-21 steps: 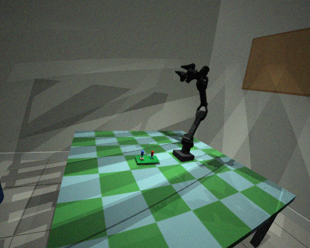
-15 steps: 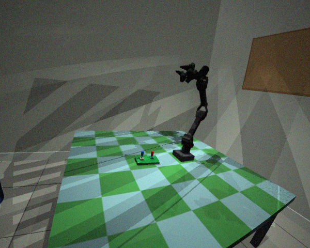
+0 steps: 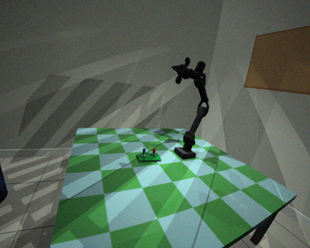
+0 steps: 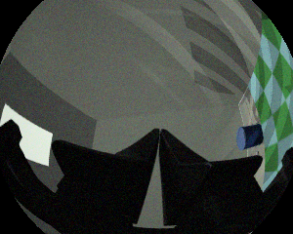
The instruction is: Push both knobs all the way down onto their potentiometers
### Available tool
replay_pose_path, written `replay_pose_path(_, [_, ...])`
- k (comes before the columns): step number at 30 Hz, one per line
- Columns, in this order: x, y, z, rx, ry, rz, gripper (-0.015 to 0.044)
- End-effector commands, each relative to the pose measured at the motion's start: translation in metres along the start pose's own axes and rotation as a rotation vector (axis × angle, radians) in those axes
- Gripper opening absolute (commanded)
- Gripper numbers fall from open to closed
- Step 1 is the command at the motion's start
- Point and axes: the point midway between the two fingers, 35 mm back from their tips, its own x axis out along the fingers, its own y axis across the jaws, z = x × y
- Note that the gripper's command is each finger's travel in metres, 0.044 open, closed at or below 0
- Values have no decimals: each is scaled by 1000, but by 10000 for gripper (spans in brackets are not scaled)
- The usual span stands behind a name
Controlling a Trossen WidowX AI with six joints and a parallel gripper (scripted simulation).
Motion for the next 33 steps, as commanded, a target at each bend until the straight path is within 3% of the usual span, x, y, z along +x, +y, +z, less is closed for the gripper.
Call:
replay_pose_path(1, [6, -16, -15, -108, 33, -21, 0])
replay_pose_path(33, [43, -200, -86, -987, 378, -335, 0])
